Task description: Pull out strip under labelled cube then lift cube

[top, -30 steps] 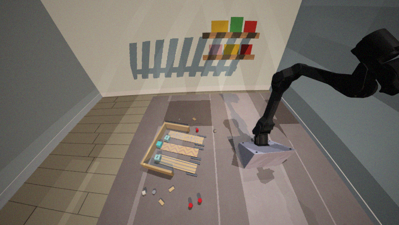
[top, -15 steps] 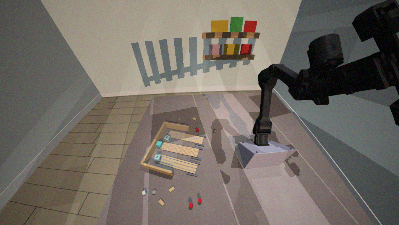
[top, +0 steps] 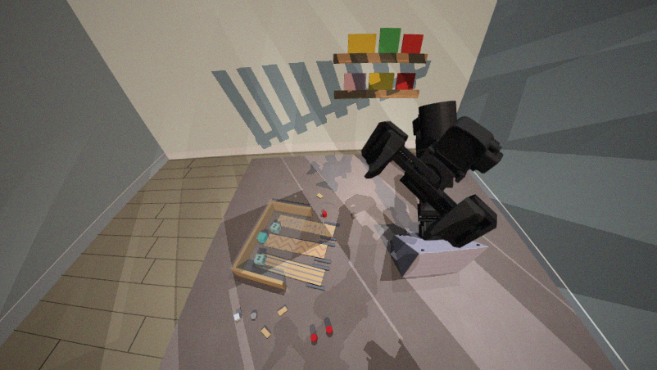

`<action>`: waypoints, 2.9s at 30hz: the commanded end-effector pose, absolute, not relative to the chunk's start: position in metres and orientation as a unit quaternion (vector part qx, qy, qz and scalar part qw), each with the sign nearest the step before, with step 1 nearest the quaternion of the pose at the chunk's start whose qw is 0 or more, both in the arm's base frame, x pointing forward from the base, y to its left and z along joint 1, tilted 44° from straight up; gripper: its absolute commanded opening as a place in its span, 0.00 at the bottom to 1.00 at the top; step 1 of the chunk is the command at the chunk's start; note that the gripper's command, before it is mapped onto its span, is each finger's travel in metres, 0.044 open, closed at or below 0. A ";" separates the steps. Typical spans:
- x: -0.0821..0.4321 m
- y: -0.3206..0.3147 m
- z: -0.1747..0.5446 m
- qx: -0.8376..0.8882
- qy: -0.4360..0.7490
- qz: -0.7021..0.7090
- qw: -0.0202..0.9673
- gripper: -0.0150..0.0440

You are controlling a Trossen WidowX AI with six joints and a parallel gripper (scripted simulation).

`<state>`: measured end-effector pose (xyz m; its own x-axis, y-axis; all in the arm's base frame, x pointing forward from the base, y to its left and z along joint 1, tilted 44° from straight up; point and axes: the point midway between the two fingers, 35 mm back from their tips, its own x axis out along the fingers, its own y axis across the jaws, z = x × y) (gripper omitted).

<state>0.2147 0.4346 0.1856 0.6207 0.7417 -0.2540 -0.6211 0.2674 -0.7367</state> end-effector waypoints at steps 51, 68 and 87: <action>0.368 0.127 0.074 -0.303 0.385 -0.141 0.861 0.44; 0.406 0.107 -0.022 -0.194 0.590 -0.315 0.717 0.25; 0.406 0.099 -0.036 -0.191 0.596 -0.324 0.710 0.25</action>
